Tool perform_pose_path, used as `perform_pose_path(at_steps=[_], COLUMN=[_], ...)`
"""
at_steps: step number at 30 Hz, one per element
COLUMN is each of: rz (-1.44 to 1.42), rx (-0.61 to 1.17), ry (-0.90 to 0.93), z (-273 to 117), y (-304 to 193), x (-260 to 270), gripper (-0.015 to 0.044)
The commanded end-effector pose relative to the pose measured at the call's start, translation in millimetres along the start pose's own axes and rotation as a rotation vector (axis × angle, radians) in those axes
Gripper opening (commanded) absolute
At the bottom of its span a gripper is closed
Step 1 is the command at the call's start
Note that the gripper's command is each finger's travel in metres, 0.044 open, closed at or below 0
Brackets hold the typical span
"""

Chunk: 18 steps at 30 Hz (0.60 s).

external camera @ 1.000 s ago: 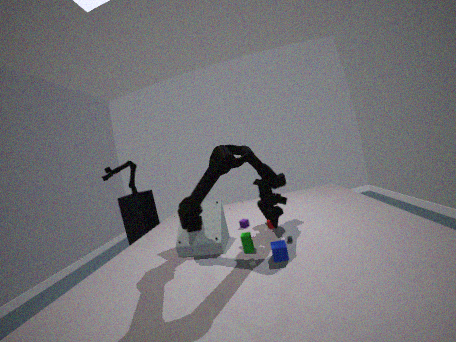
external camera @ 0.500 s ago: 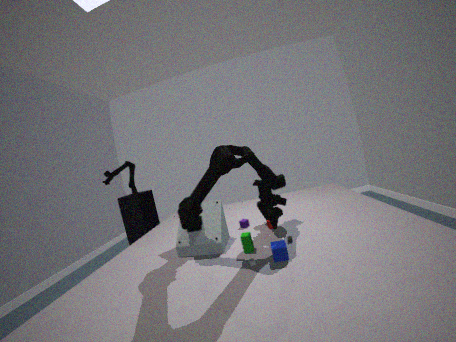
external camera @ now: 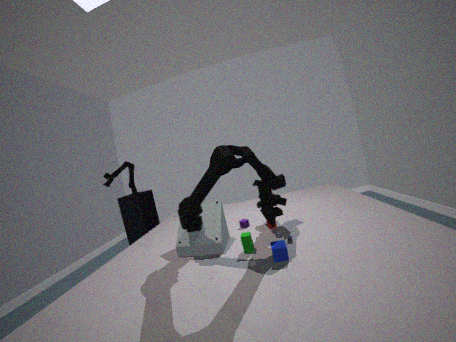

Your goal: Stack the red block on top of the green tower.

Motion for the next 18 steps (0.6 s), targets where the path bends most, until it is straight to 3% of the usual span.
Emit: perform_pose_path(at_steps=[1,3,7,18], rz=[0.000,0.000,-0.003,-0.008], rx=[-0.001,-0.001,-0.001,-0.002], ry=[0.000,0.000,-0.001,-0.002], z=[-0.2,-0.2,-11.1,-68.3], y=[-0.2,-0.2,0.3,0.4], x=[0.0,0.0,0.2,1.0], gripper=[0.0118,0.0105,0.0000,0.0000])
Point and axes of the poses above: the point midway between the two fingers, 35 mm back from their tips, its own z axis out along the fingers, its own x axis across the jaws, y = z × x, the point moved 4 cm from there along -z, back along the fingers, and after that the axes turned 14 degrees about -z, right-handed, at the moved point
